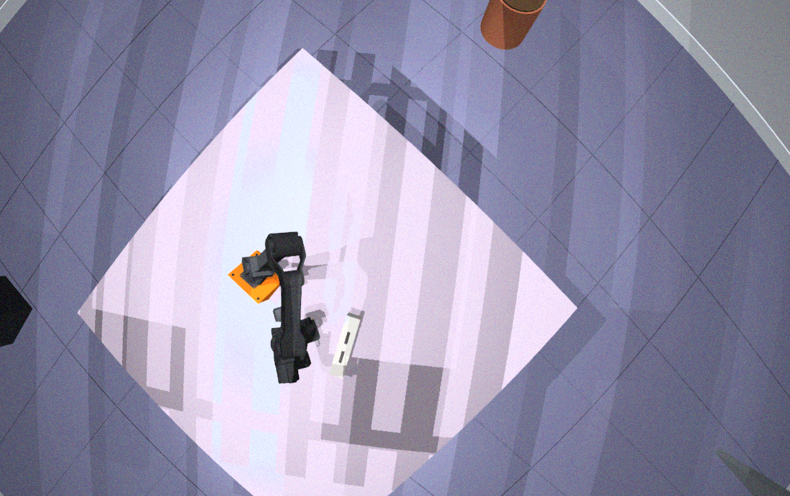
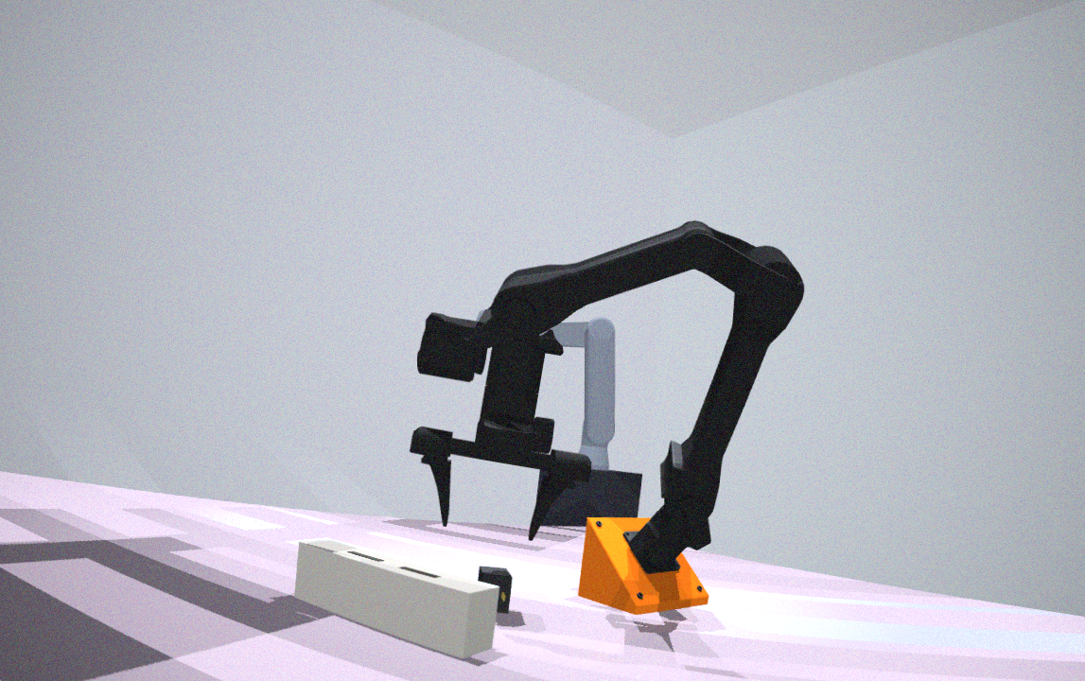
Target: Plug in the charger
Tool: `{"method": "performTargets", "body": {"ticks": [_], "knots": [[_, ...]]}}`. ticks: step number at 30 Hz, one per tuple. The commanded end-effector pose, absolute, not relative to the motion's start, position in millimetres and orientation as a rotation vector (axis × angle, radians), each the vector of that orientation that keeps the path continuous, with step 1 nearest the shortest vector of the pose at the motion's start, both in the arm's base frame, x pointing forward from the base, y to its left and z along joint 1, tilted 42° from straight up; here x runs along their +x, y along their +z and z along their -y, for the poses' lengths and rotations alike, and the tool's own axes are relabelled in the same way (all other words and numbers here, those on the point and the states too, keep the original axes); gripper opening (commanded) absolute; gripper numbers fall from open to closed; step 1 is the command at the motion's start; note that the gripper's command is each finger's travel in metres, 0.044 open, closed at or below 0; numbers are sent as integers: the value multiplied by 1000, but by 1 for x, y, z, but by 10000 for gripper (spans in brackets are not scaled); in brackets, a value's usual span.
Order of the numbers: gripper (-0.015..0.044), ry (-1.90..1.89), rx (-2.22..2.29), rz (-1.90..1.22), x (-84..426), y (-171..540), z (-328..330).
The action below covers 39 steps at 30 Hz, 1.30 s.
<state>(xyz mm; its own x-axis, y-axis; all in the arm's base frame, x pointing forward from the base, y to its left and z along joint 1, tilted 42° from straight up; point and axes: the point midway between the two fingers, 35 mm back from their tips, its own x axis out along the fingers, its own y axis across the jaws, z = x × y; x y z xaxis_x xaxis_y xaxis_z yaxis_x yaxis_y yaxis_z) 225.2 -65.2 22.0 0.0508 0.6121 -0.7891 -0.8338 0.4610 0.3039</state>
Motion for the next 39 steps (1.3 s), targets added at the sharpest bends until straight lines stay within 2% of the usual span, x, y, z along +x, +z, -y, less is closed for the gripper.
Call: {"method": "performTargets", "body": {"ticks": [1, 39], "knots": [[440, 1202, -332, -1024, 219, 22, 53], [440, 1214, -343, -1021, 221, -12, 22]]}}
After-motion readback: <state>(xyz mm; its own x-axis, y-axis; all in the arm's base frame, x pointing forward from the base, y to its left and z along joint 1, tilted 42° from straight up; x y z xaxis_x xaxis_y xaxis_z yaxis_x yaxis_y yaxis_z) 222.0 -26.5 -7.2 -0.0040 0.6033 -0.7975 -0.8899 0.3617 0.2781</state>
